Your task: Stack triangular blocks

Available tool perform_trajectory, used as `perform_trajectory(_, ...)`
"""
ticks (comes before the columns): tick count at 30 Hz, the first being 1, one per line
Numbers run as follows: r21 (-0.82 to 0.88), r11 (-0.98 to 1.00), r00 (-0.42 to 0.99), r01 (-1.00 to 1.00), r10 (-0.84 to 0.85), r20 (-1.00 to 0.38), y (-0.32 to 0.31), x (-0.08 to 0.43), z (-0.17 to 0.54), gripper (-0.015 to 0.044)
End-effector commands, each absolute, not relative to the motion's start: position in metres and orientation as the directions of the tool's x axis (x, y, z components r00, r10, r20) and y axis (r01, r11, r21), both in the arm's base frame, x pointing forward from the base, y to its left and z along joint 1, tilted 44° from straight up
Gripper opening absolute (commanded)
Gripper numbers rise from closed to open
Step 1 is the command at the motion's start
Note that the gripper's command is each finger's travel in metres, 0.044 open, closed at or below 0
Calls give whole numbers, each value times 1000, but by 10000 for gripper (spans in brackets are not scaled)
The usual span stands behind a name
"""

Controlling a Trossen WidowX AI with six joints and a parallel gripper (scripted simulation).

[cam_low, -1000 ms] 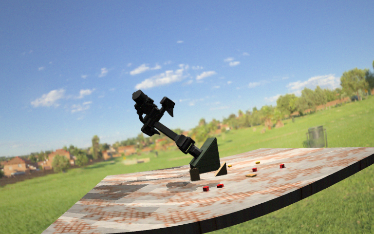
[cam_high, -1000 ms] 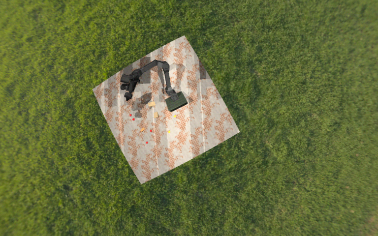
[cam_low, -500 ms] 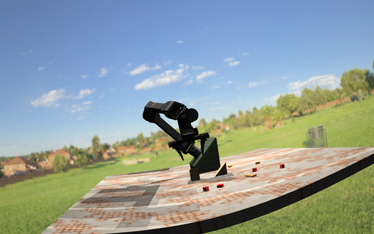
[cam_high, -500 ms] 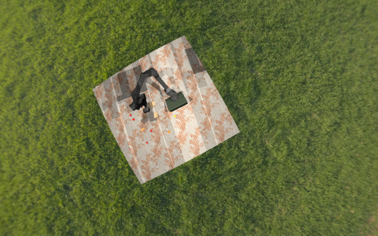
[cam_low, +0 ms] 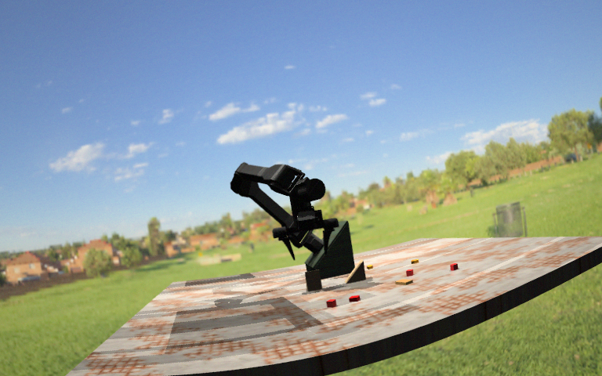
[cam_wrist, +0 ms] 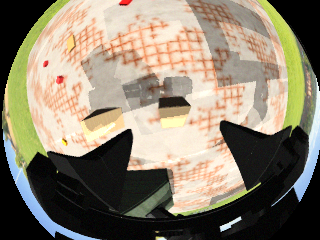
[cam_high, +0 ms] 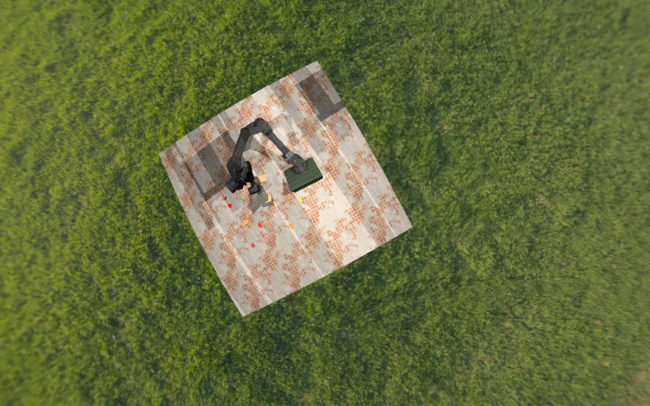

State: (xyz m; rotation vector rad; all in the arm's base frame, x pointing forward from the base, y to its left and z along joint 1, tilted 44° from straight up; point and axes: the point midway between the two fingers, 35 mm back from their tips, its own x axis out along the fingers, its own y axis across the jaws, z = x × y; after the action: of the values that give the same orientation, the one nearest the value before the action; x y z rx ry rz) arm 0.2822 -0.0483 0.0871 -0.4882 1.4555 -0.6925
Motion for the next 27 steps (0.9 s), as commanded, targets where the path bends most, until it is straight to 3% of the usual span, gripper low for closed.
perform_trajectory(1, -688, 715, -23, 123, -691, -722, -54, 282, 81, 440)
perform_trajectory(27, -687, 717, -22, 123, -690, -724, -82, 278, 50, 440)
